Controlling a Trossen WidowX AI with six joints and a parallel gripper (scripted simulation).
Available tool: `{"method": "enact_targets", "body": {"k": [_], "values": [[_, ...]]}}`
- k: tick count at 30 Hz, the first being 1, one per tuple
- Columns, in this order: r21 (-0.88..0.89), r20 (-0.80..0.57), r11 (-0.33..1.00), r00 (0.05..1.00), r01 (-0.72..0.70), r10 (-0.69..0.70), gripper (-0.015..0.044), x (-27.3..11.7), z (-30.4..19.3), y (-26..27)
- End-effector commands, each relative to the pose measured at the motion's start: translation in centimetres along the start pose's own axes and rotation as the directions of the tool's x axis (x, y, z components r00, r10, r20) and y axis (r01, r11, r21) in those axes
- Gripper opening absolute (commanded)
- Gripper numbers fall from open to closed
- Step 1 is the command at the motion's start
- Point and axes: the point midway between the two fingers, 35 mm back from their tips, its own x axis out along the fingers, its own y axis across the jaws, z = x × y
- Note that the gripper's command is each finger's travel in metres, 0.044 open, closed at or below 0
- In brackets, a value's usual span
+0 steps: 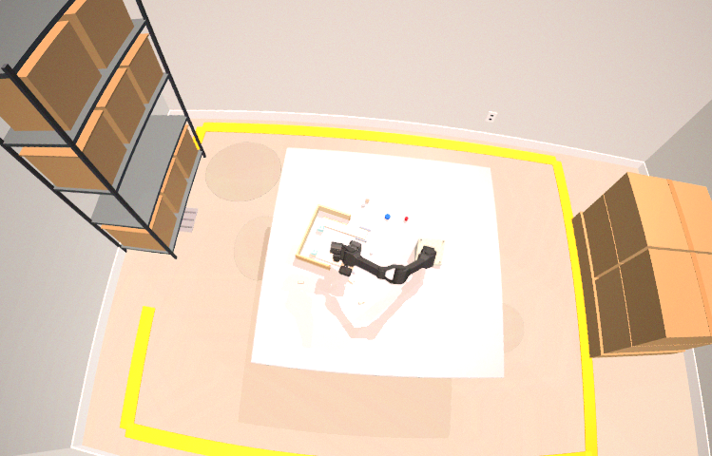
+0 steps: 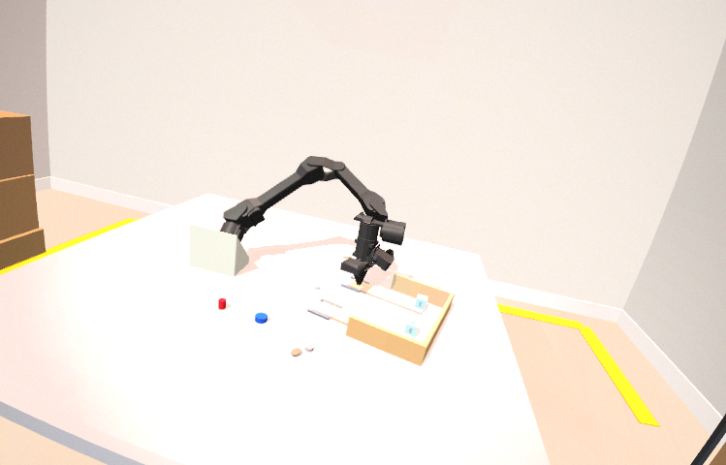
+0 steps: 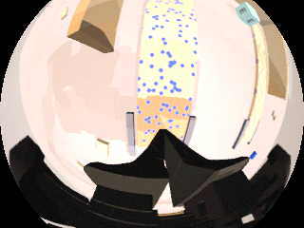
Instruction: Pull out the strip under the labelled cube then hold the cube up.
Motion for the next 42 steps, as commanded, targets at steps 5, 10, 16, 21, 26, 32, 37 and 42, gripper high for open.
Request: {"method": "enact_targets", "body": {"k": [5, 10, 16, 21, 26, 32, 37, 42], "values": [[0.013, -0.014, 1.000, 1.000, -0.003, 0.003, 0.0000, 0.4, -1.7, -0.1], [0.013, -0.015, 1.000, 1.000, -0.003, 0.003, 0.0000, 0.4, -2.5, -0.1], [0.013, -0.015, 1.000, 1.000, -0.003, 0.003, 0.0000, 0.4, -3.4, -0.1], [0.014, -0.015, 1.000, 1.000, -0.003, 0.003, 0.0000, 0.4, -4.1, -0.1], [0.014, -0.016, 1.000, 1.000, -0.003, 0.003, 0.0000, 0.5, -4.9, -0.1], [0.014, -0.016, 1.000, 1.000, -0.003, 0.003, 0.0000, 0.5, -5.8, -0.1], [0.014, -0.016, 1.000, 1.000, -0.003, 0.003, 0.0000, 0.5, -6.6, -0.1], [0.015, -0.016, 1.000, 1.000, -0.003, 0.003, 0.0000, 0.5, -7.3, -0.1]]}}
